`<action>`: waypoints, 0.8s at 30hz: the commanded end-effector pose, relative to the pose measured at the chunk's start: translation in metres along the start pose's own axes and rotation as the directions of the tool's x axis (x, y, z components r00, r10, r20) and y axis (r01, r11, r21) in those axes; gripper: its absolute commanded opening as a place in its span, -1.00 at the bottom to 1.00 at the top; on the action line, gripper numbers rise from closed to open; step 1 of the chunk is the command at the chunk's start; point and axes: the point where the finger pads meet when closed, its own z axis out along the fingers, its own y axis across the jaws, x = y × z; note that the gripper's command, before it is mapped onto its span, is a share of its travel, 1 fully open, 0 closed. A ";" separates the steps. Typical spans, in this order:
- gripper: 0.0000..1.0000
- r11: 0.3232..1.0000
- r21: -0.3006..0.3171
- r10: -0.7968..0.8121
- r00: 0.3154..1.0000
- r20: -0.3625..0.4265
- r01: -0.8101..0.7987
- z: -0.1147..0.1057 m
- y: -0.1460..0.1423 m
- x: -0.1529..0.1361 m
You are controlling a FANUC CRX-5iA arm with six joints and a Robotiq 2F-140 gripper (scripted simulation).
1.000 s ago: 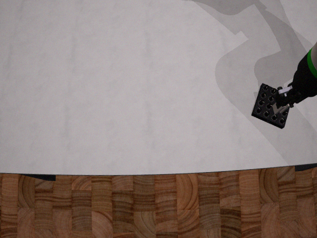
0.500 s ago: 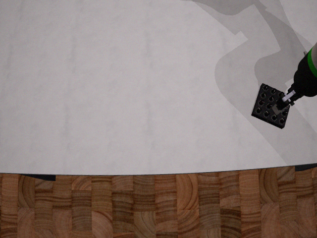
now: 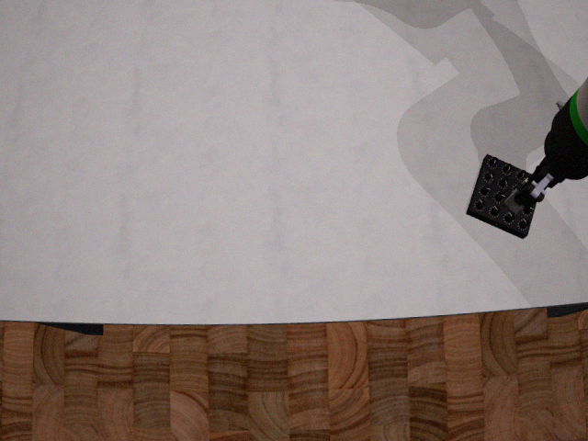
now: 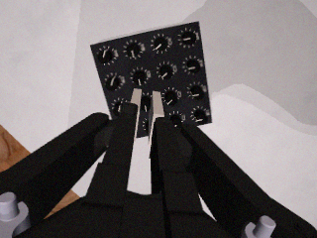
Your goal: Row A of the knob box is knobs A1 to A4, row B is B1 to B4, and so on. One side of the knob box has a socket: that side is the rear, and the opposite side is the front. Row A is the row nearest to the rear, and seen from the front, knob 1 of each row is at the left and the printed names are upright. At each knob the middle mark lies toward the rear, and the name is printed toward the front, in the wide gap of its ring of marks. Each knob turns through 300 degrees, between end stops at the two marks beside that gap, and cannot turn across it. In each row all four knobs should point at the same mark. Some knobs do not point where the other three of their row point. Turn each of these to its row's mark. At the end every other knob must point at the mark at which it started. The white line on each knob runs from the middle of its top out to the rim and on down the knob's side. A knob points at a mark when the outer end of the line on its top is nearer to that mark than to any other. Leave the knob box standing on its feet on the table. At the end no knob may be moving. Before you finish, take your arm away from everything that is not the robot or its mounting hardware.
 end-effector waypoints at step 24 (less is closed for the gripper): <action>-0.90 0.998 -0.002 -0.055 0.998 0.001 0.055 0.000 0.000 0.000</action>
